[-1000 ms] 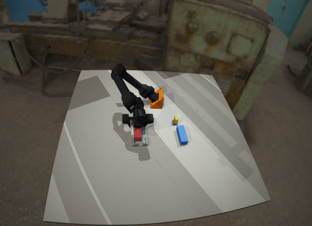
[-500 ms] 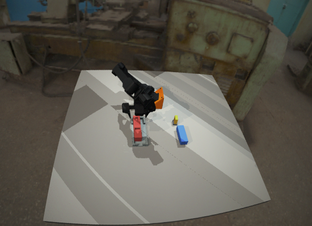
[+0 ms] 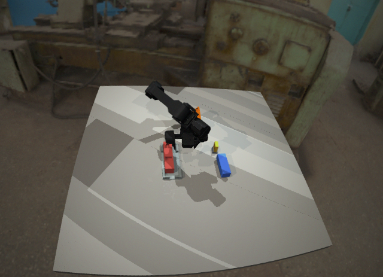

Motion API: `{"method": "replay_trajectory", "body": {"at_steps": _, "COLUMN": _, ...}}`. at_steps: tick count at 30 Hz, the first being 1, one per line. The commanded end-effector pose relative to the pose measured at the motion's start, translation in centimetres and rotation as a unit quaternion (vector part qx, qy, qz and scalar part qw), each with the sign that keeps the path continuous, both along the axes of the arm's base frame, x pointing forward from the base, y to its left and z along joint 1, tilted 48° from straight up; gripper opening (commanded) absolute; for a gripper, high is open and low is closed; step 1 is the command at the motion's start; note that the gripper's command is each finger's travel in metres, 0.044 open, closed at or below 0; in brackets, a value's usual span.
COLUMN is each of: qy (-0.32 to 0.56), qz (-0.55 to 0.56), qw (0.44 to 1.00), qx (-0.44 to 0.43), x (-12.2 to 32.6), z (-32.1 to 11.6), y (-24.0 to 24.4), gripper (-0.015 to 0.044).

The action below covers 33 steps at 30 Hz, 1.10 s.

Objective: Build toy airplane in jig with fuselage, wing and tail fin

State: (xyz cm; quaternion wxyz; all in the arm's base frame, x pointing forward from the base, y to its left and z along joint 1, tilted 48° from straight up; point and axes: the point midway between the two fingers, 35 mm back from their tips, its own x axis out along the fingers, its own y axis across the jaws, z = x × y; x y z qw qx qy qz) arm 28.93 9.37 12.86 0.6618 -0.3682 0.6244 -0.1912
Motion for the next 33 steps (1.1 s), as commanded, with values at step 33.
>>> {"method": "replay_trajectory", "body": {"at_steps": 33, "qy": -0.014, "qz": -0.024, "qw": 1.000, "qx": 0.001, "x": 0.2, "z": -20.6, "y": 9.2, "gripper": 0.0440}}
